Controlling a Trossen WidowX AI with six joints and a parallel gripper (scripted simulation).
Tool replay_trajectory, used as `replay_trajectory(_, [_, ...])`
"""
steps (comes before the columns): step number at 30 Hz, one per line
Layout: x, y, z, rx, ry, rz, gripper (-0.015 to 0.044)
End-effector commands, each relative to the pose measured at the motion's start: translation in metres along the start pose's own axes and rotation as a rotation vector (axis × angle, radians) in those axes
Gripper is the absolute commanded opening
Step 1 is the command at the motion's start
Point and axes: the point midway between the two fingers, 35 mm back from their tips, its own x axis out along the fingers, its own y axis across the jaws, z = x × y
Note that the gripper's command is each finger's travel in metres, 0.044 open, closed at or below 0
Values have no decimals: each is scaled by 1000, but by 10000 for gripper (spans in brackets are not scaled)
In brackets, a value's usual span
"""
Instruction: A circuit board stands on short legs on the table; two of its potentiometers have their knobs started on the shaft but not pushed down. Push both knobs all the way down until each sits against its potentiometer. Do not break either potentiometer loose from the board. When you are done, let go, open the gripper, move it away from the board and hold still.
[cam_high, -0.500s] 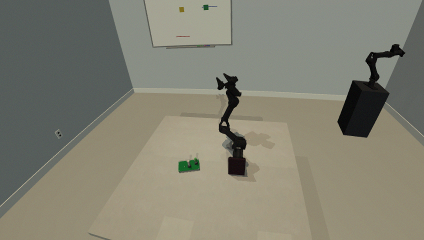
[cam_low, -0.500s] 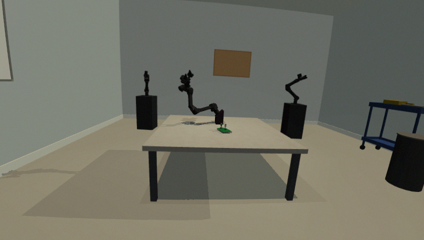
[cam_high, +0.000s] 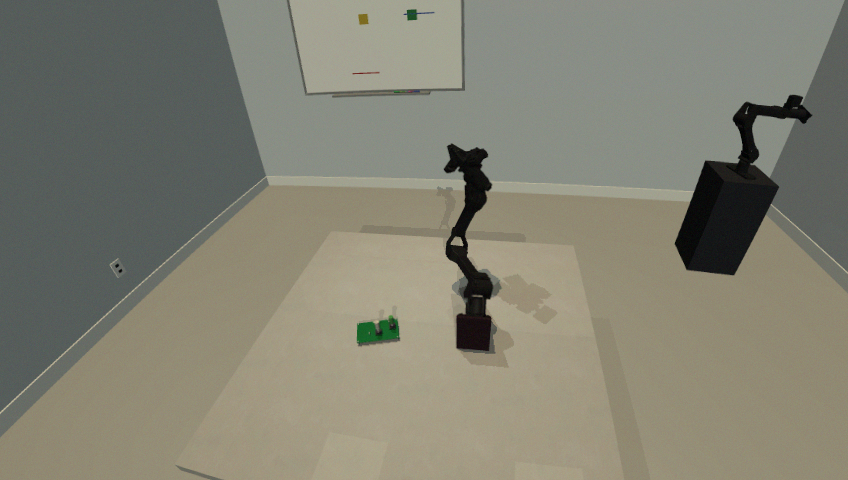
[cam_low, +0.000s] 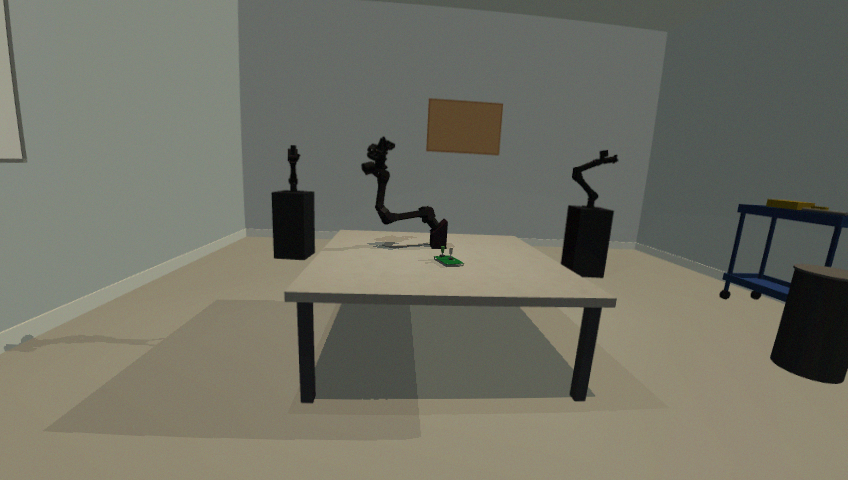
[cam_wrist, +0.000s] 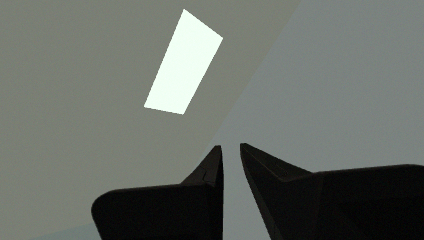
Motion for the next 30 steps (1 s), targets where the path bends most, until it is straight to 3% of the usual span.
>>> replay_trajectory(1, [6, 27, -7, -74, 21, 17, 0])
replay_trajectory(18, [47, 98, -77, -406, 205, 28, 0])
replay_trajectory(30, [77, 113, -146, -549, 386, 18, 0])
